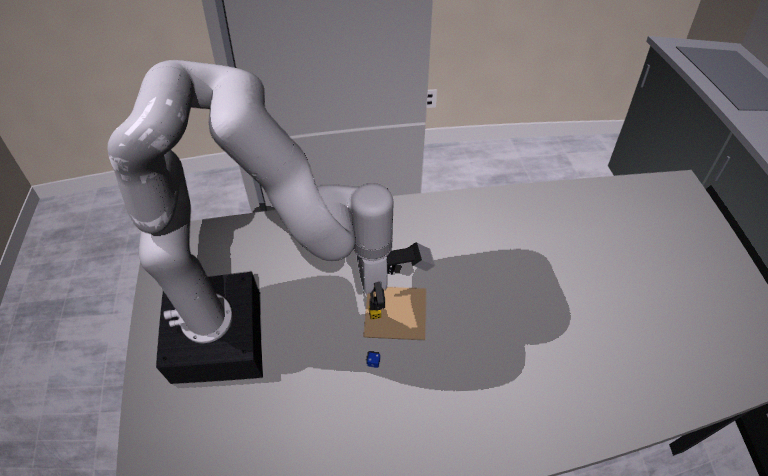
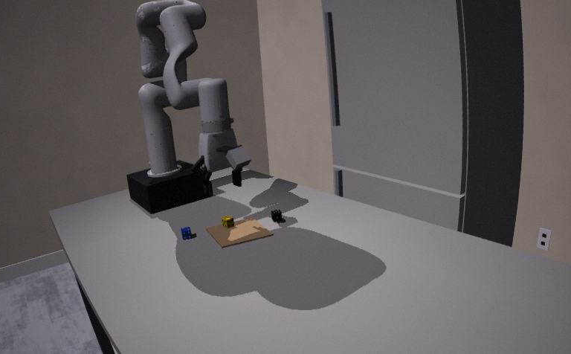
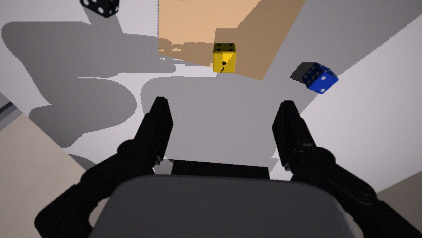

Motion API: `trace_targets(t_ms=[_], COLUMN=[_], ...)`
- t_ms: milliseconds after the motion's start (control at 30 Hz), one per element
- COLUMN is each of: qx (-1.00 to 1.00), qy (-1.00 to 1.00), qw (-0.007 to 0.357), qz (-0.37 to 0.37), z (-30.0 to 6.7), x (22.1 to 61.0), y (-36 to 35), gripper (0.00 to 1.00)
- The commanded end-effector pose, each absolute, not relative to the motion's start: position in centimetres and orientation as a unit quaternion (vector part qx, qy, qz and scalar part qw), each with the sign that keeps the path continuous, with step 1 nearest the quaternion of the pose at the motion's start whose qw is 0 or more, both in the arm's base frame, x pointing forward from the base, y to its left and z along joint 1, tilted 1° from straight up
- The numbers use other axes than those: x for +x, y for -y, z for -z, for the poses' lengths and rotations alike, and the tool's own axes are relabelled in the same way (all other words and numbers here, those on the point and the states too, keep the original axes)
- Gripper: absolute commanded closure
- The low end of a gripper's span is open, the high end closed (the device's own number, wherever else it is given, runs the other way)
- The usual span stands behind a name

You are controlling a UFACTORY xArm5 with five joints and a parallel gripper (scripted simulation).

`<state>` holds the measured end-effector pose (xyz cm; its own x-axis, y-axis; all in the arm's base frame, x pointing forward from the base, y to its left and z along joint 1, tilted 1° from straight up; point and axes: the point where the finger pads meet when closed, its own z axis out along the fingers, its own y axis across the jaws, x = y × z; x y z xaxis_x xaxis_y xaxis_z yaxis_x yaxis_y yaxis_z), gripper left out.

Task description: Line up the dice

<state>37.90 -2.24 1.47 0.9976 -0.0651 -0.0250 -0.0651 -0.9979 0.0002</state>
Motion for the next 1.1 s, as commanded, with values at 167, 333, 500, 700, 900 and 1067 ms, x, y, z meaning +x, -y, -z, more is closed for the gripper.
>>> trace_targets(t_ms=[167,333,500,700,900,1067], qx=[-0.999,-0.999,-1.000,-0.999,-0.991,-0.979], qy=[-0.033,-0.031,-0.014,0.053,0.132,0.206], qw=[0.000,0.000,0.001,0.001,0.002,0.003], qz=[-0.011,-0.011,-0.011,-0.010,-0.010,-0.010], z=[-1.6,-1.6,-1.6,-1.5,-1.4,-1.4], x=[38.0,38.0,38.0,37.9,37.9,37.7], y=[2.2,2.3,2.4,3.0,3.7,4.4], gripper=[0.00,0.00,0.00,0.00,0.00,0.00])
